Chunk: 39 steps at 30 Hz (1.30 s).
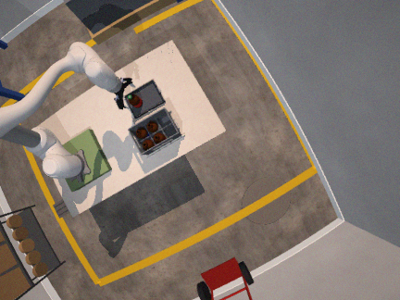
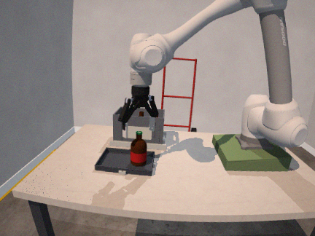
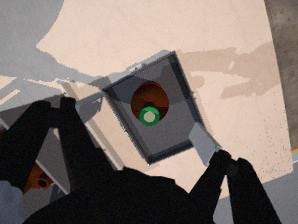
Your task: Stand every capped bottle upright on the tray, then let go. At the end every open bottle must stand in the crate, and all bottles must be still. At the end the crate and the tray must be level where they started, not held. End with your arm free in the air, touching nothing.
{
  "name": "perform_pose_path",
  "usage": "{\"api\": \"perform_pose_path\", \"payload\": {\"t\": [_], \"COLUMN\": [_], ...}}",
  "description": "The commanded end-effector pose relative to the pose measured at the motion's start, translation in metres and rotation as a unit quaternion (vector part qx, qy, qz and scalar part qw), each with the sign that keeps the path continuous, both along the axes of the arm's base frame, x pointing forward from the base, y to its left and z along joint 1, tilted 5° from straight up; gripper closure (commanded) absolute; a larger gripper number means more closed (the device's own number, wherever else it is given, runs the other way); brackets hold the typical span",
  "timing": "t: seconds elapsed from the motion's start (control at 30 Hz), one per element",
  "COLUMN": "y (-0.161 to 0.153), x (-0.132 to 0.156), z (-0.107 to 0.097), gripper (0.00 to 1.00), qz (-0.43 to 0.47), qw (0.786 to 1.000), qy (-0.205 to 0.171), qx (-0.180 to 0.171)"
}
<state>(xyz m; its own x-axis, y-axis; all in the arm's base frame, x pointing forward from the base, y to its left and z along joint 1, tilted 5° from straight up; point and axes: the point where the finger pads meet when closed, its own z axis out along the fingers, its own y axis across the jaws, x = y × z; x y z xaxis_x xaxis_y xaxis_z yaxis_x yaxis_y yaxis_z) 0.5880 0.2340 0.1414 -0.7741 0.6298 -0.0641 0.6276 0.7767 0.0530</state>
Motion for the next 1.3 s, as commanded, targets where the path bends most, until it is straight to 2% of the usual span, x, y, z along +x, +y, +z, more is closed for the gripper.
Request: {"api": "perform_pose_path", "payload": {"t": [0.0, 0.53, 1.17, 1.27], "y": [0.0, 0.0, 0.0, 0.0], "x": [0.0, -0.004, -0.005, -0.006], "z": [0.0, 0.05, 0.06, 0.069], "gripper": [0.0, 0.0, 0.0, 0.0], "qz": [0.0, 0.0, 0.0, 0.0], "qw": [1.0, 1.0, 1.0, 1.0], "qy": [0.0, 0.0, 0.0, 0.0], "qx": [0.0, 0.0, 0.0, 0.0]}}
